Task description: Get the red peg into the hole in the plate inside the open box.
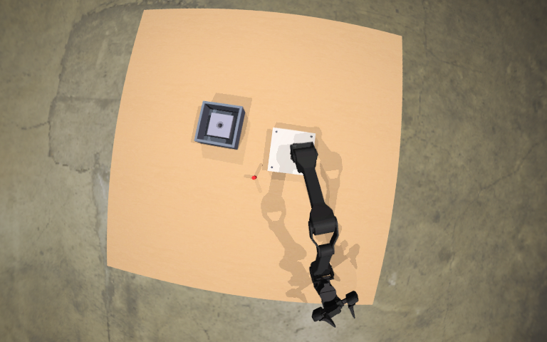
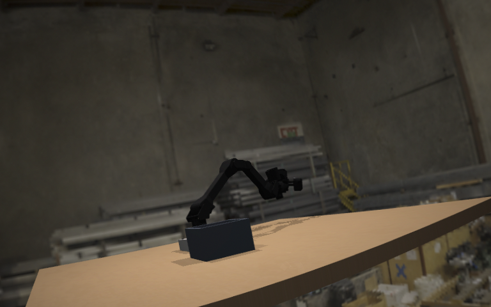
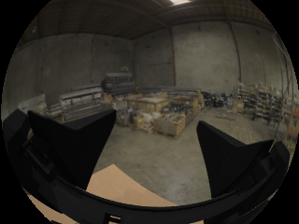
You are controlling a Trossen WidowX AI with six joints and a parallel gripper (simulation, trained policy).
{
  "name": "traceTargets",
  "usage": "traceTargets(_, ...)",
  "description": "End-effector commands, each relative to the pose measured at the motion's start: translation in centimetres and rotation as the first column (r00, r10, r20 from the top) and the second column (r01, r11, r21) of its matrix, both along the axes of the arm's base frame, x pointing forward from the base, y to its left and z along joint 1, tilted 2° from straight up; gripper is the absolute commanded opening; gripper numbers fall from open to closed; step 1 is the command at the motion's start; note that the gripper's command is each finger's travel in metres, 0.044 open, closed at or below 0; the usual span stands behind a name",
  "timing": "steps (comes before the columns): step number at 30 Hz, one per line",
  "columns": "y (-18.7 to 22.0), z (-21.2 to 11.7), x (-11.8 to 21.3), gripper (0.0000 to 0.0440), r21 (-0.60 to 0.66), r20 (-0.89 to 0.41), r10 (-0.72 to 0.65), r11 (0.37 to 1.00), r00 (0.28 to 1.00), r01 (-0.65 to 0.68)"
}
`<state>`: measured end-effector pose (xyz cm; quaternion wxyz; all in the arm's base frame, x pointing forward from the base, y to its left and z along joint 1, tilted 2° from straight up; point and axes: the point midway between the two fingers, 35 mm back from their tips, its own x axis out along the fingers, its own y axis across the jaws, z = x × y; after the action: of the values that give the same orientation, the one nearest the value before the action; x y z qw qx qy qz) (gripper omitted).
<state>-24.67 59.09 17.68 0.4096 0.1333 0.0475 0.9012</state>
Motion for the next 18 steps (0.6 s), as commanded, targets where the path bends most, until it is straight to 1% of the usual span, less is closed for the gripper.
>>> traceTargets(1,0.2,0.2,0.5,0.0416,-0.006,0.004,-0.011,1.000,1.000,0.011)
traceTargets(3,0.7,0.6,2.0,0.0438,-0.026,0.006,-0.039,0.999,0.999,0.039)
traceTargets(9,2.2,2.2,9.0,0.0440,-0.155,-0.009,-0.142,0.978,0.990,0.139)
traceTargets(14,2.2,3.8,15.6,0.0440,-0.271,-0.026,-0.234,0.938,0.972,0.218)
traceTargets(18,1.4,4.9,21.0,0.0440,-0.357,-0.038,-0.318,0.890,0.947,0.285)
